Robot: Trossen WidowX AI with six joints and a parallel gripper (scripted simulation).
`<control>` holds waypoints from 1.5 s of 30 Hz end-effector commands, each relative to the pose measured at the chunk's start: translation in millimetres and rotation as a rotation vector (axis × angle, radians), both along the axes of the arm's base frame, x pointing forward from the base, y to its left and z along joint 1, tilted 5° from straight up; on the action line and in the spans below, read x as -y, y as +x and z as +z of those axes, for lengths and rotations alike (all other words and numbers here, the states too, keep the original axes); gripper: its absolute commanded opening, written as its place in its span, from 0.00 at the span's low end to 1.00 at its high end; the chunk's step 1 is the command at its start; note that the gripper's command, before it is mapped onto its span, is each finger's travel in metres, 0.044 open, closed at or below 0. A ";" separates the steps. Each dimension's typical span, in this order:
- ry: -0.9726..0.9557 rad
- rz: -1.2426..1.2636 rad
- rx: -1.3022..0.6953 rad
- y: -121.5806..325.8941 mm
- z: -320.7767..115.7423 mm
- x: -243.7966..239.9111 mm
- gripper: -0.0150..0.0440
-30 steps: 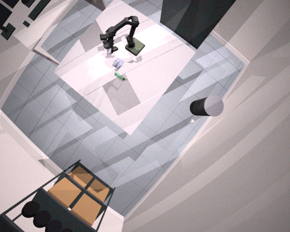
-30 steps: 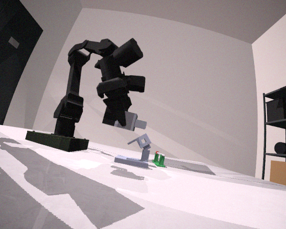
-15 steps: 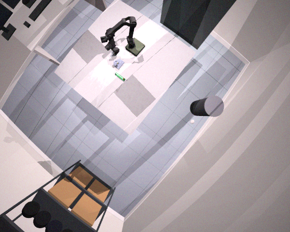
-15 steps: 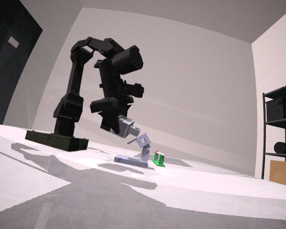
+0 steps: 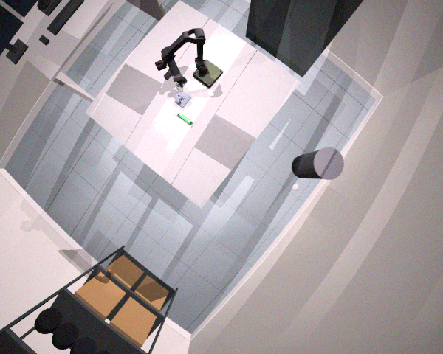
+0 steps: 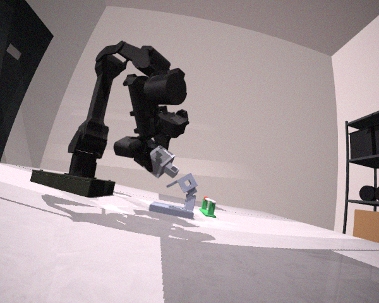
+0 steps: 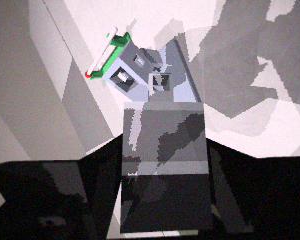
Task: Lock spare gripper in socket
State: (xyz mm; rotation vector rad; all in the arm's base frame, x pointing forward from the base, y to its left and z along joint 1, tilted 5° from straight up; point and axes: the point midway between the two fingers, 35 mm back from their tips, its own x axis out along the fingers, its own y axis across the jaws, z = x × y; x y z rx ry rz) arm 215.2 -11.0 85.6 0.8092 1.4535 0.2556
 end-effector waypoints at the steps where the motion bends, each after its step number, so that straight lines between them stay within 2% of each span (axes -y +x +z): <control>1: 0.077 -0.048 -0.040 2.9 8.7 -5.7 0.25; 21: 0.527 -0.362 -0.482 6.3 43.7 -34.1 0.25; 45: 0.544 -0.373 -0.494 25.1 23.2 -38.9 0.25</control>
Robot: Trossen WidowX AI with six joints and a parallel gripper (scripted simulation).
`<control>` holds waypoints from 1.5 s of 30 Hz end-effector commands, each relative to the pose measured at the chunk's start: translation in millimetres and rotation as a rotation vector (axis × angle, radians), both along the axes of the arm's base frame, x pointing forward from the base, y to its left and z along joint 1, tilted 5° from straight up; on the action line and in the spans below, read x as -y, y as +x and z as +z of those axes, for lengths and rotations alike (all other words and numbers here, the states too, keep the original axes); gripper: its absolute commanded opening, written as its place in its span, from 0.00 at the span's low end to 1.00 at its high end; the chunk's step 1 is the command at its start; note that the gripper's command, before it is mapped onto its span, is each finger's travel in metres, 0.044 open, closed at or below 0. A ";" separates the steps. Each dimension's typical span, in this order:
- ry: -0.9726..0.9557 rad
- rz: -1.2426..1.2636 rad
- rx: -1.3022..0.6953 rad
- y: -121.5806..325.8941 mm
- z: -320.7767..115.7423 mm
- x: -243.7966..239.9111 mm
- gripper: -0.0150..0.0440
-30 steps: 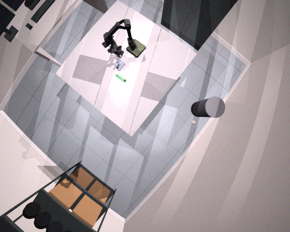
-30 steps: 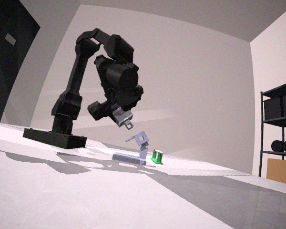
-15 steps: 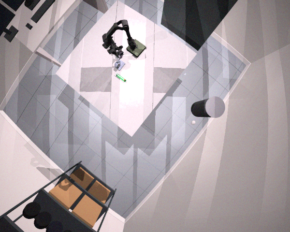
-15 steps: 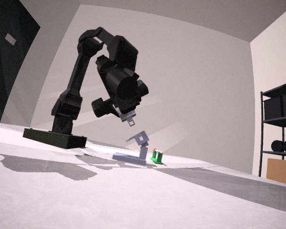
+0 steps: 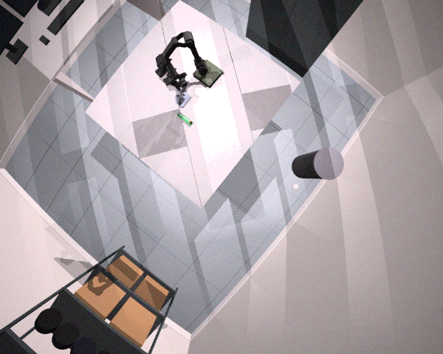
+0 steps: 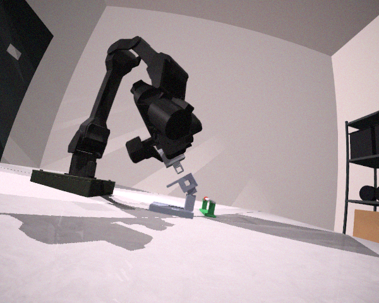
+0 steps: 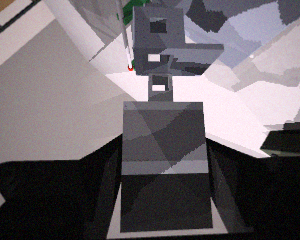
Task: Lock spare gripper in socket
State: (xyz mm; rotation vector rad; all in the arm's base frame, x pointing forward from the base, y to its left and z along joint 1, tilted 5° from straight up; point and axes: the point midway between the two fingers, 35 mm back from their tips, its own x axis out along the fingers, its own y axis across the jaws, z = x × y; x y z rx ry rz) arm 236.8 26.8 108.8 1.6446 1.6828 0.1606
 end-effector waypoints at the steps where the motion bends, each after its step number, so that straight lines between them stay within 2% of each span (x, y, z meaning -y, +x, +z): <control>1: 0.009 -0.008 0.009 4.2 -1.2 -1.4 0.25; 30: 0.010 -0.009 0.012 28.7 -33.2 -5.4 0.25; 44: 0.007 -0.004 -0.008 23.7 -35.3 -5.9 0.25; 45: 0.007 -0.004 -0.008 23.7 -35.3 -5.9 0.30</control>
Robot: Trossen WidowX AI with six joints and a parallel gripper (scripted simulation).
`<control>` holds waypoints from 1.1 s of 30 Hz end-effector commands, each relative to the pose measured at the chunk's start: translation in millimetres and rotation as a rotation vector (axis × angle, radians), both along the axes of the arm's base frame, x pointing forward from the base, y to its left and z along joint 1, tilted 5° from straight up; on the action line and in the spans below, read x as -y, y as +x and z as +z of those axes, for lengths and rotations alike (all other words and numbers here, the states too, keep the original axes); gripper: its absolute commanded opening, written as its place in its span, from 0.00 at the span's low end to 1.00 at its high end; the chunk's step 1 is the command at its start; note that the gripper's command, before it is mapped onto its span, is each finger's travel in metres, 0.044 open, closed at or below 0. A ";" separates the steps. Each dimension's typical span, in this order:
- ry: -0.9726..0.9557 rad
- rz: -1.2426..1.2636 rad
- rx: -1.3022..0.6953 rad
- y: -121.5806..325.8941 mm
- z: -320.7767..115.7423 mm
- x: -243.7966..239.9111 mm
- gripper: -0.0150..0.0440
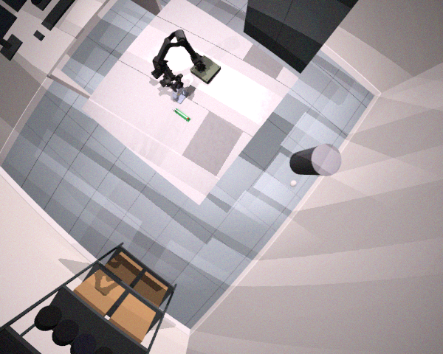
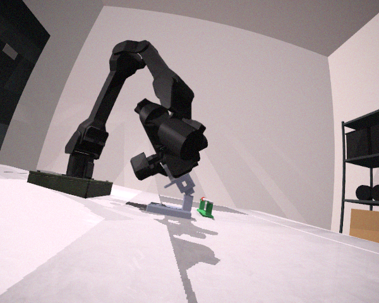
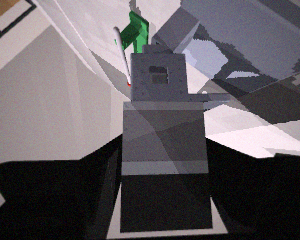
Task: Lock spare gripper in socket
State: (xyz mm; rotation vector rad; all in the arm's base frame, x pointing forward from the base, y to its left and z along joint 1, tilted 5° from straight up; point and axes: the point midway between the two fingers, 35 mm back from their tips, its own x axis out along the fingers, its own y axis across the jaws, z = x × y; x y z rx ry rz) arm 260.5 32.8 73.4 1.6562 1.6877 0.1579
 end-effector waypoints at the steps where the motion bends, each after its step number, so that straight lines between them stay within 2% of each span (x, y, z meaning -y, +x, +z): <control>1: 0.000 0.000 0.001 0.1 0.0 0.1 0.34; 16: 0.000 0.000 0.001 0.1 0.0 0.1 1.00; 33: 0.006 -0.006 0.001 -19.9 33.3 4.5 1.00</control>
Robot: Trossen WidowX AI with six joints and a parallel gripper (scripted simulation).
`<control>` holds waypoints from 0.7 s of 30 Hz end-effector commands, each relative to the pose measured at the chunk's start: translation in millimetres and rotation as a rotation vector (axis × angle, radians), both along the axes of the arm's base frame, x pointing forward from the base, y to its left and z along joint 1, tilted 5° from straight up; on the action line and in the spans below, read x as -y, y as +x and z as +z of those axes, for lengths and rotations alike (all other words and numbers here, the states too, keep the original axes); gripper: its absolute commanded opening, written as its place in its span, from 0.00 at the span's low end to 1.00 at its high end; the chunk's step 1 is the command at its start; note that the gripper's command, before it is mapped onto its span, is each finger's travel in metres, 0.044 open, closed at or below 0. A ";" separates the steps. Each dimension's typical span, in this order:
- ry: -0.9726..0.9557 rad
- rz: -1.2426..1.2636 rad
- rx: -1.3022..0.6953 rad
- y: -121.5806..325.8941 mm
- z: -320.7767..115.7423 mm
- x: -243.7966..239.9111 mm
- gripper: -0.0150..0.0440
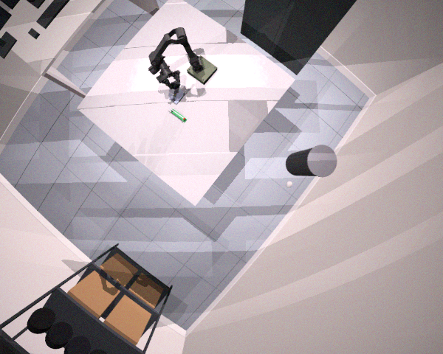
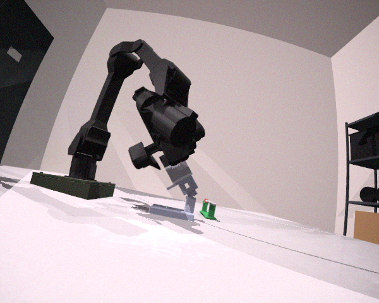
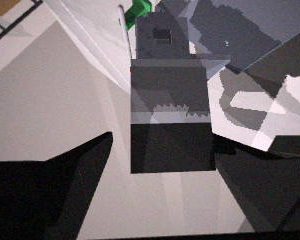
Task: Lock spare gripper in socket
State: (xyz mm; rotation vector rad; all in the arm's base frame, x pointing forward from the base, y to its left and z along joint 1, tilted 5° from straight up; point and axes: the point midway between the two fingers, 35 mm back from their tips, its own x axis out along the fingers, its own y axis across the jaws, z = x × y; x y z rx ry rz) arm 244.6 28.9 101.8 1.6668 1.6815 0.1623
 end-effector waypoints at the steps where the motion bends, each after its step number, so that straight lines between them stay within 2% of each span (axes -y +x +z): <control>1: -0.001 0.001 -0.001 -5.4 7.2 1.0 1.00; 21: 0.003 -0.020 -0.009 -27.7 46.9 3.1 1.00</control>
